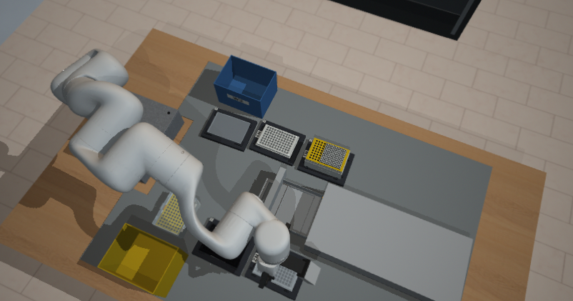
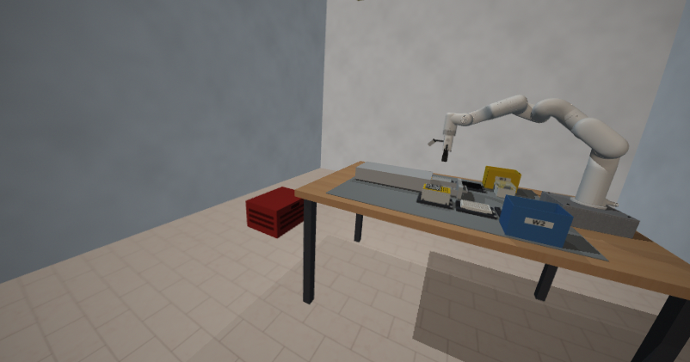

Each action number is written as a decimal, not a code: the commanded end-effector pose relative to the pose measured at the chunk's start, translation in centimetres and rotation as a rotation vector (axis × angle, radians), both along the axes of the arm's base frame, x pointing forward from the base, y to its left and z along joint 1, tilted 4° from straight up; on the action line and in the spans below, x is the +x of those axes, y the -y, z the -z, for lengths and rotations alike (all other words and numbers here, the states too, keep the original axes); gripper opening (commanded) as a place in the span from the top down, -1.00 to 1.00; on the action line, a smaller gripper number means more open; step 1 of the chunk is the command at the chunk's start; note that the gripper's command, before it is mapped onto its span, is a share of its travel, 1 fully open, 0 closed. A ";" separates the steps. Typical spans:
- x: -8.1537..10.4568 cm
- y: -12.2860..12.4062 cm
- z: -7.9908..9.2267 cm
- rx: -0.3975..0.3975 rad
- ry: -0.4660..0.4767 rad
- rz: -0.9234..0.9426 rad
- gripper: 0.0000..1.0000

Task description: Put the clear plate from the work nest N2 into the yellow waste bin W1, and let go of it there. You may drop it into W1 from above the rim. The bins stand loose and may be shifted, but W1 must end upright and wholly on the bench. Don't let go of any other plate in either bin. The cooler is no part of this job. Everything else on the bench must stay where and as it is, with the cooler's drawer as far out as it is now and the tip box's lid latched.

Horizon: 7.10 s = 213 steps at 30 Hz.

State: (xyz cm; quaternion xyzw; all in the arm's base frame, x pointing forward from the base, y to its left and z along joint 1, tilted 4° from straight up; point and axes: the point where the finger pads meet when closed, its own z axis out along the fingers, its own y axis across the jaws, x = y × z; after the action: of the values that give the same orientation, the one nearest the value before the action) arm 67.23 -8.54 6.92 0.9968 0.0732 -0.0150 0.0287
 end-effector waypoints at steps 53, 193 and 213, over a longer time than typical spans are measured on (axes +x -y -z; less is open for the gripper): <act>0.2 0.4 5.8 0.000 -0.001 0.000 -1.00; 0.0 0.8 12.5 0.000 -0.001 0.000 1.00; 0.1 0.8 11.9 0.000 -0.001 0.000 1.00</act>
State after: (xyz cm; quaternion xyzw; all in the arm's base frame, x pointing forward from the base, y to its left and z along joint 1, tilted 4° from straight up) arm 67.08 -9.36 -5.52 0.9968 0.0732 -0.0184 0.0281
